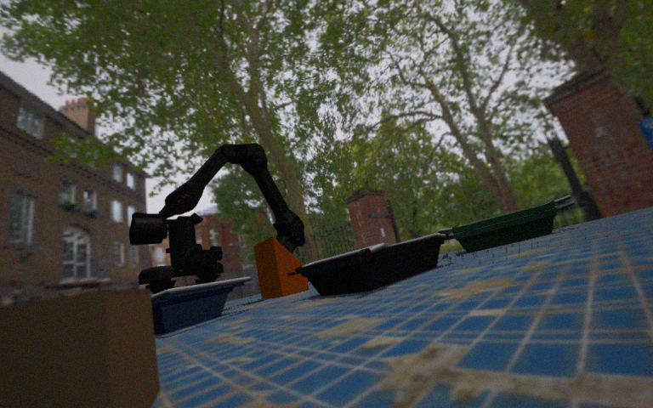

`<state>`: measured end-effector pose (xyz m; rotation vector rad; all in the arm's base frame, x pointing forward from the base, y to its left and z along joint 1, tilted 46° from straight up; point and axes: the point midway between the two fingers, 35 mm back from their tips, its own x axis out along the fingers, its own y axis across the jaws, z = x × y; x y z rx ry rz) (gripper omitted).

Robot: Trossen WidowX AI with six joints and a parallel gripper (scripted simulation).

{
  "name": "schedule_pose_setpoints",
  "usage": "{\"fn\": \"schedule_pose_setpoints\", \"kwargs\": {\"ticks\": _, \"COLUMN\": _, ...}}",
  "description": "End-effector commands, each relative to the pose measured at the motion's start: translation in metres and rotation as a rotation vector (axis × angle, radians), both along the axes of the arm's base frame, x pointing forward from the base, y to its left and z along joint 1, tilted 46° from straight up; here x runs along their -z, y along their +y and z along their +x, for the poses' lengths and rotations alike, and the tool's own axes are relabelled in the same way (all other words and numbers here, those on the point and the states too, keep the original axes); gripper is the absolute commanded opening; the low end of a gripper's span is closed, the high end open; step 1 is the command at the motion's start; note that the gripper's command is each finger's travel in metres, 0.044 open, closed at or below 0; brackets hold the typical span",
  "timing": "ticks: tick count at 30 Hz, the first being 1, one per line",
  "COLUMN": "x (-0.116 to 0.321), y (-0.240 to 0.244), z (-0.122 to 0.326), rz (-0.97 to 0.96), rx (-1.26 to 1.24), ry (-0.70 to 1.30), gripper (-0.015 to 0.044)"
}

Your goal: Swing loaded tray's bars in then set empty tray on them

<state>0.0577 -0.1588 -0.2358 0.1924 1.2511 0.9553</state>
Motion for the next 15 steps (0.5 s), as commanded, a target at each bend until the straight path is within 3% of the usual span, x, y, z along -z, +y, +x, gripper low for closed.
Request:
{"fn": "schedule_pose_setpoints", "kwargs": {"ticks": 1, "x": 0.0038, "y": 0.0073, "z": 0.0000, "rz": 0.003, "rx": 0.006, "ry": 0.000, "gripper": 0.0440}}
{"fn": "schedule_pose_setpoints", "kwargs": {"ticks": 10, "x": 0.0038, "y": 0.0073, "z": 0.0000, "rz": 0.003, "rx": 0.006, "ry": 0.000, "gripper": 0.0440}}
{"fn": "schedule_pose_setpoints", "kwargs": {"ticks": 15, "x": 0.0038, "y": 0.0073, "z": 0.0000, "rz": 0.003, "rx": 0.006, "ry": 0.000, "gripper": 0.0367}}
